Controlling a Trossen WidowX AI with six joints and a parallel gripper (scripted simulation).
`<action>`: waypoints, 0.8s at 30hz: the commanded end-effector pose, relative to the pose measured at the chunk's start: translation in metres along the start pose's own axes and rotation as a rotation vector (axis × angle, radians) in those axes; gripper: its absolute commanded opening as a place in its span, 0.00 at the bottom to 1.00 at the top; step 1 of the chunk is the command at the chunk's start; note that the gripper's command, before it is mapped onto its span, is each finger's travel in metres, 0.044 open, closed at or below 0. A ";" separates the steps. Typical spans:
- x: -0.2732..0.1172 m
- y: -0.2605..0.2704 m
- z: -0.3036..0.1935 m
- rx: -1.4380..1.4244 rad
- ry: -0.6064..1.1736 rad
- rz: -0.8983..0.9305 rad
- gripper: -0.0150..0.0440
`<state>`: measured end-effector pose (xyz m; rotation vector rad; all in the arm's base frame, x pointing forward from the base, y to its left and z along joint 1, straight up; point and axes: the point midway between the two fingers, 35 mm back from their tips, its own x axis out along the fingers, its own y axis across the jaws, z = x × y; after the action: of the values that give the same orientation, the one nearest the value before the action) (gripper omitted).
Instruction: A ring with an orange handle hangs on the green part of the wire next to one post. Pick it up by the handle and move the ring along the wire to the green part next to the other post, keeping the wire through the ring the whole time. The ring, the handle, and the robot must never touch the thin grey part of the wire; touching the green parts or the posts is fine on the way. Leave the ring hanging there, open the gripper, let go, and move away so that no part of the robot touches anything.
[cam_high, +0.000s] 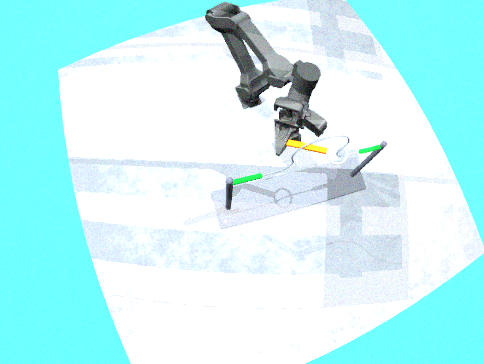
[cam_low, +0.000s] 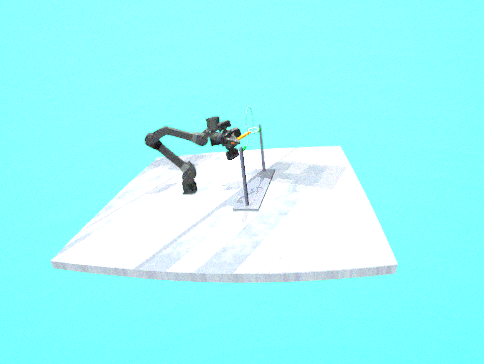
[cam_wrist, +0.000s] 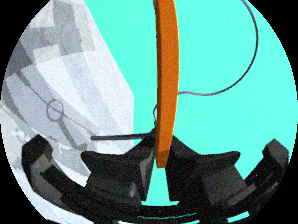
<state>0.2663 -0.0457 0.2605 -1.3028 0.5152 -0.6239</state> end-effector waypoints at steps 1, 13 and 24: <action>-0.001 0.009 0.000 0.063 0.012 0.039 0.00; 0.001 0.049 0.007 0.282 -0.045 0.176 0.00; -0.013 0.083 0.021 0.492 -0.021 0.316 0.00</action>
<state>0.2800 -0.0157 0.1872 -0.7979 0.4986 -0.4500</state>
